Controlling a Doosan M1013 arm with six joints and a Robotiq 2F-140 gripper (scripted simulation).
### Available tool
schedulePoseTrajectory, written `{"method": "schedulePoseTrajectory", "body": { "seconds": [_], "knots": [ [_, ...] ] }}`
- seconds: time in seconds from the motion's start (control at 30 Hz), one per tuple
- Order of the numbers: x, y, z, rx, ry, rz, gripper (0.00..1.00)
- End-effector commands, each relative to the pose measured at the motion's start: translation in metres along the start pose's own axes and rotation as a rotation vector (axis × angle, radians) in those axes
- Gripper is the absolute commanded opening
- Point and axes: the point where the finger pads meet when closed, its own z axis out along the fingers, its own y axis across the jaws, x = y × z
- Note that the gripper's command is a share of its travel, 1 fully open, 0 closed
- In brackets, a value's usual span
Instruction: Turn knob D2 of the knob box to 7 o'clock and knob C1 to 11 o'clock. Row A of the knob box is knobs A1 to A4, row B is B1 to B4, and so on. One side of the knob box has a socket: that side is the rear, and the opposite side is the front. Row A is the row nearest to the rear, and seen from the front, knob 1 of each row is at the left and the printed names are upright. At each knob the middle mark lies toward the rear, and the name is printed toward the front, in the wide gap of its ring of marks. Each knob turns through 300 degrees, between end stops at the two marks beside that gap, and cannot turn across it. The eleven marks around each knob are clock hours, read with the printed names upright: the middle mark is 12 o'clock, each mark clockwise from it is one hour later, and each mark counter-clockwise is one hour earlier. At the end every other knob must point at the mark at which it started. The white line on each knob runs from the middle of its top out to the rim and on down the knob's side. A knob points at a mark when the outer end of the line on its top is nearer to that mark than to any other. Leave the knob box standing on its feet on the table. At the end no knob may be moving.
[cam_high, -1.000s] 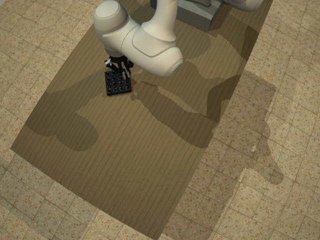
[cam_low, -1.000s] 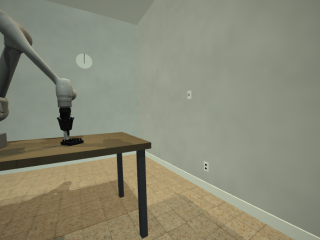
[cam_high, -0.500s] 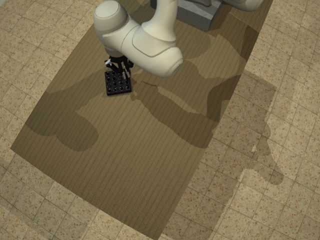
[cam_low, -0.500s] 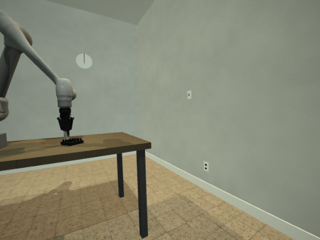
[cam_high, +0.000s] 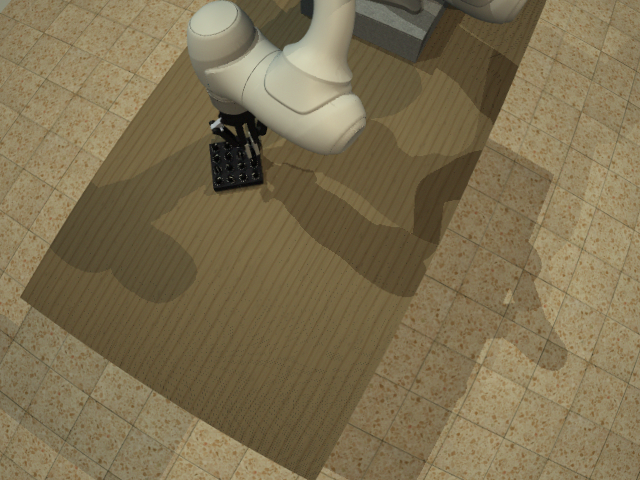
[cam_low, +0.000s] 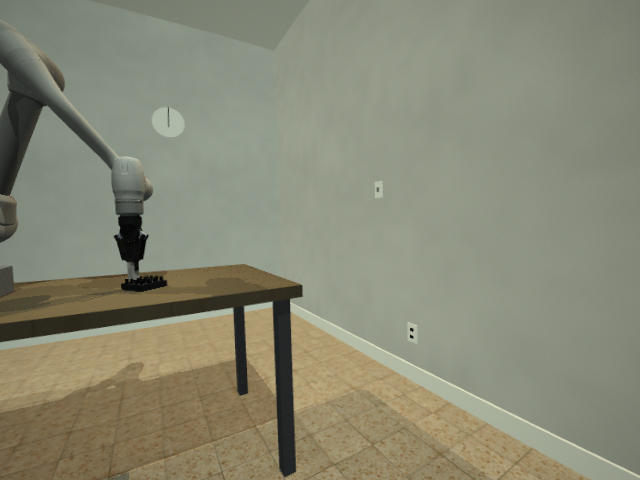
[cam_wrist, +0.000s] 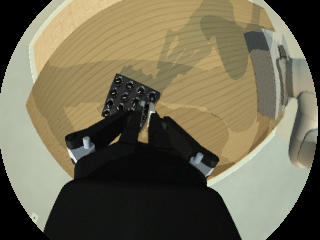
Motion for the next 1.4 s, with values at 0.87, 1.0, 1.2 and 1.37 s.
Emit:
{"method": "schedulePoseTrajectory", "body": {
  "seconds": [0.87, 1.0, 1.2, 1.37],
  "knots": [
    [0.0028, -0.0004, 0.0026, -0.001, 0.003, -0.265, 0.05],
    [0.0028, -0.0004, 0.0026, -0.001, 0.003, -0.364, 0.05],
    [0.0028, -0.0004, 0.0026, -0.002, 0.003, -0.47, 0.05],
    [0.0028, -0.0004, 0.0026, -0.002, 0.003, -0.606, 0.05]
  ]
}}
